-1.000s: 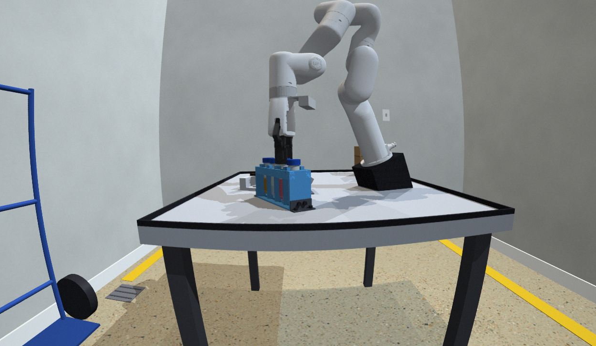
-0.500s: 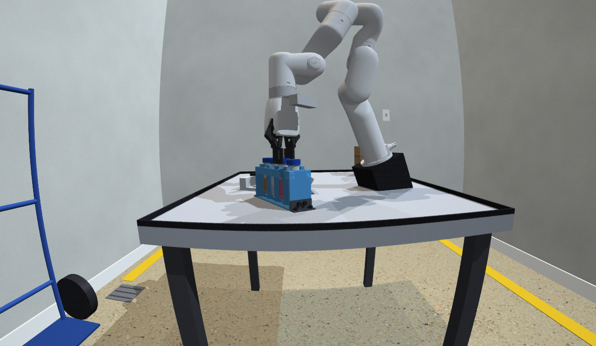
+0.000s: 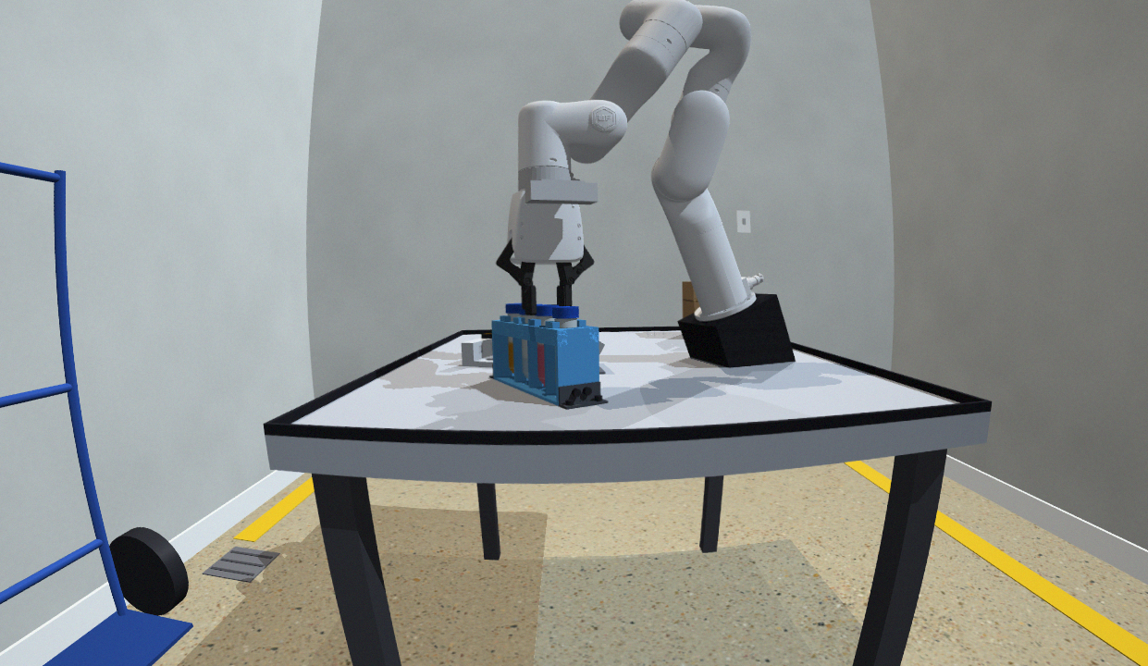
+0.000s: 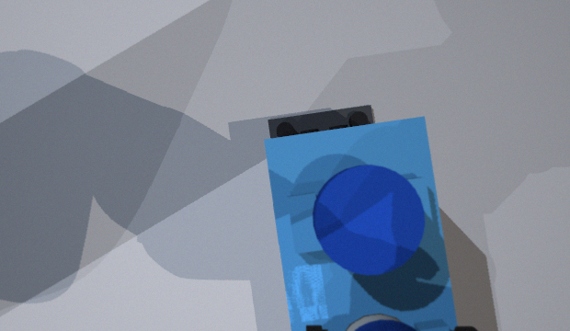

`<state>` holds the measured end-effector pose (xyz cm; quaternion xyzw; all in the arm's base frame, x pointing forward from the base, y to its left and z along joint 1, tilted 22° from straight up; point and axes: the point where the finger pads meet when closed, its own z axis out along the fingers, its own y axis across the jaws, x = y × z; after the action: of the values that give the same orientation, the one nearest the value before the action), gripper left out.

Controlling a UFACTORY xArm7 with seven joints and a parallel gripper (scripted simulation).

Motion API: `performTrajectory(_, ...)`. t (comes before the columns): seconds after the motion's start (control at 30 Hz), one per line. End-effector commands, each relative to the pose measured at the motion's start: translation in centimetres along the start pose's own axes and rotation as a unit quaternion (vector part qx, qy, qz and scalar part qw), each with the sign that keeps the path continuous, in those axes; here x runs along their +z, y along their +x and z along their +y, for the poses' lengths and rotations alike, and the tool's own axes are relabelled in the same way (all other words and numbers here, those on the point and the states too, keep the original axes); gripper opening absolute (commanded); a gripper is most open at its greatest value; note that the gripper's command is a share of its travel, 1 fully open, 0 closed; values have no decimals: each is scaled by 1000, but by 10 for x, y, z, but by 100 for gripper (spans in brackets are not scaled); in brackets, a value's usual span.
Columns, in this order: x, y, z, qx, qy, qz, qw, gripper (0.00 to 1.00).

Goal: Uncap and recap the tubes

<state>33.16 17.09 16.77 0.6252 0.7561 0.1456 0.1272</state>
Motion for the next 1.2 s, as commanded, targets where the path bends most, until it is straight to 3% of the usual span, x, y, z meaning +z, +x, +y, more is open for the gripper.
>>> performTrajectory(0.0, -1, 0, 1, 138, 0, -14, 990, 46)
performTrajectory(0.3, -1, 0, 1, 313, -2, -15, 950, 46)
performTrajectory(0.6, -1, 0, 1, 315, -2, -15, 949, 46)
performTrajectory(0.63, -1, 0, 1, 315, -2, -15, 949, 0)
performTrajectory(1.1, -1, 0, 1, 315, -2, -15, 949, 0)
performTrajectory(1.17, -1, 1, 1, 267, -2, -15, 964, 0)
